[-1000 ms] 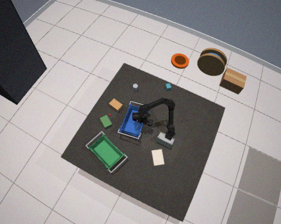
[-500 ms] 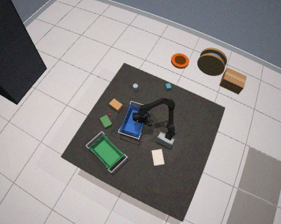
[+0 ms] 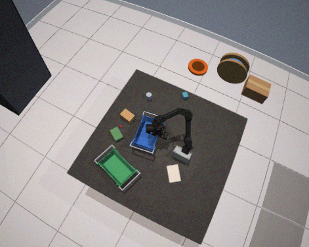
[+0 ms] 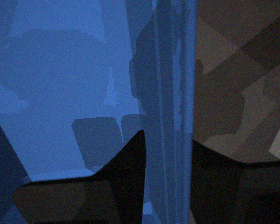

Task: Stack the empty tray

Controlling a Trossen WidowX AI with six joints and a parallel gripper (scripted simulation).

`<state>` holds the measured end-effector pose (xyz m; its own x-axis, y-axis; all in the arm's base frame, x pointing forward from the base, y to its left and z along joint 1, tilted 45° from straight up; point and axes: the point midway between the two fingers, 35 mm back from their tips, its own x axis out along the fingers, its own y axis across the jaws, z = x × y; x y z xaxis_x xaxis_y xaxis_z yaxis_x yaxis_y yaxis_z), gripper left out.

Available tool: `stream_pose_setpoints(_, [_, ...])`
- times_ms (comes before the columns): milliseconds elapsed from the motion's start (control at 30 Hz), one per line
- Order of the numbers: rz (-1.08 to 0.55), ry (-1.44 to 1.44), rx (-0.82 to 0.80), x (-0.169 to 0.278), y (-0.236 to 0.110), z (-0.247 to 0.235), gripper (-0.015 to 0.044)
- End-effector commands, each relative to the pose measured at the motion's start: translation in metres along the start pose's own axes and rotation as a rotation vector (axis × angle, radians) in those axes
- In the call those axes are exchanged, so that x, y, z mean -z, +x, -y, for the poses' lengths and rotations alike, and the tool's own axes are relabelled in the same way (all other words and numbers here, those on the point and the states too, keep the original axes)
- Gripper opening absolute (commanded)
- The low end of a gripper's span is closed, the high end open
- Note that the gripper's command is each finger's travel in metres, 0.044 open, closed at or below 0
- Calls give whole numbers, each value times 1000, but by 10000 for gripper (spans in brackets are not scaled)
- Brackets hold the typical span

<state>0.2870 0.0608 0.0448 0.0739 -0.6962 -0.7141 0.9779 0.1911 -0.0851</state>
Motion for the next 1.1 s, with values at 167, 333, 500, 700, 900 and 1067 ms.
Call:
stream_pose_setpoints(167, [-1,8,21,-3,4,3,0])
stream_pose_setpoints(333, [-1,8,21,-3,4,3,0])
stream_pose_setpoints(500, [-1,8,21,-3,4,3,0])
stream_pose_setpoints(700, [-1,8,21,-3,4,3,0])
stream_pose_setpoints(900, [-1,8,21,-3,4,3,59])
stream_pose_setpoints(1067, [-1,8,21,-3,4,3,132])
